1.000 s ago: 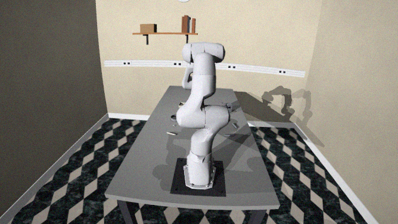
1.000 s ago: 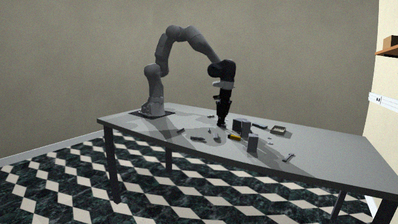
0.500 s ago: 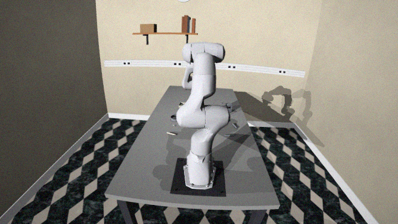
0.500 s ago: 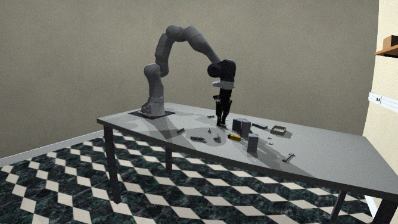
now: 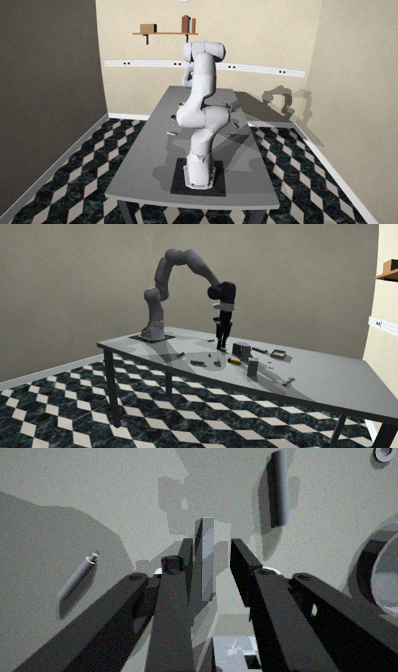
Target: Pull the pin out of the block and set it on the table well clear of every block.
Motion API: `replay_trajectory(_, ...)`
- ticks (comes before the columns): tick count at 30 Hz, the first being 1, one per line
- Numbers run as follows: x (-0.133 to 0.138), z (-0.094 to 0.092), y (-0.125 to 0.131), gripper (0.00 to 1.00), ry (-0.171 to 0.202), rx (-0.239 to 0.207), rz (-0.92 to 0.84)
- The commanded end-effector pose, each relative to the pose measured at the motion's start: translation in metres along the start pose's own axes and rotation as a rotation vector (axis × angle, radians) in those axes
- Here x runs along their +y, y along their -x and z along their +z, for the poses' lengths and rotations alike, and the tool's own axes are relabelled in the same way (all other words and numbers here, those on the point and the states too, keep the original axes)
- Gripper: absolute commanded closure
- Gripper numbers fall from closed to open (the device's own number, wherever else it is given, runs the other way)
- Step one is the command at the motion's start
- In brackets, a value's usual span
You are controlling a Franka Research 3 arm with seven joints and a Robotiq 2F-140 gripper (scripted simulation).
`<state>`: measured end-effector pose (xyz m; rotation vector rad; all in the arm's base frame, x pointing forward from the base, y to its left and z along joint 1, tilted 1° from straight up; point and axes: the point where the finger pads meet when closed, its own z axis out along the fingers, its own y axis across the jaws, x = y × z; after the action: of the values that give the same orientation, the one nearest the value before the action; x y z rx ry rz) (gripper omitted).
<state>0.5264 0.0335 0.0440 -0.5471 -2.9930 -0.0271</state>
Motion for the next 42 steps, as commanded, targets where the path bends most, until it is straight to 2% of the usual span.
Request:
replay_trajectory(1, 0.000, -0.002, -0.002, 0.70, 0.000, 0.007, -0.004)
replay_trajectory(11, 0.000, -0.004, -0.002, 0.70, 0.000, 0.007, -0.004)
replay_trajectory(21, 0.000, -0.030, -0.006, 0.70, 0.002, 0.010, -0.004)
replay_trajectory(42, -0.002, -0.036, -0.006, 0.70, -0.006, 0.008, 0.002)
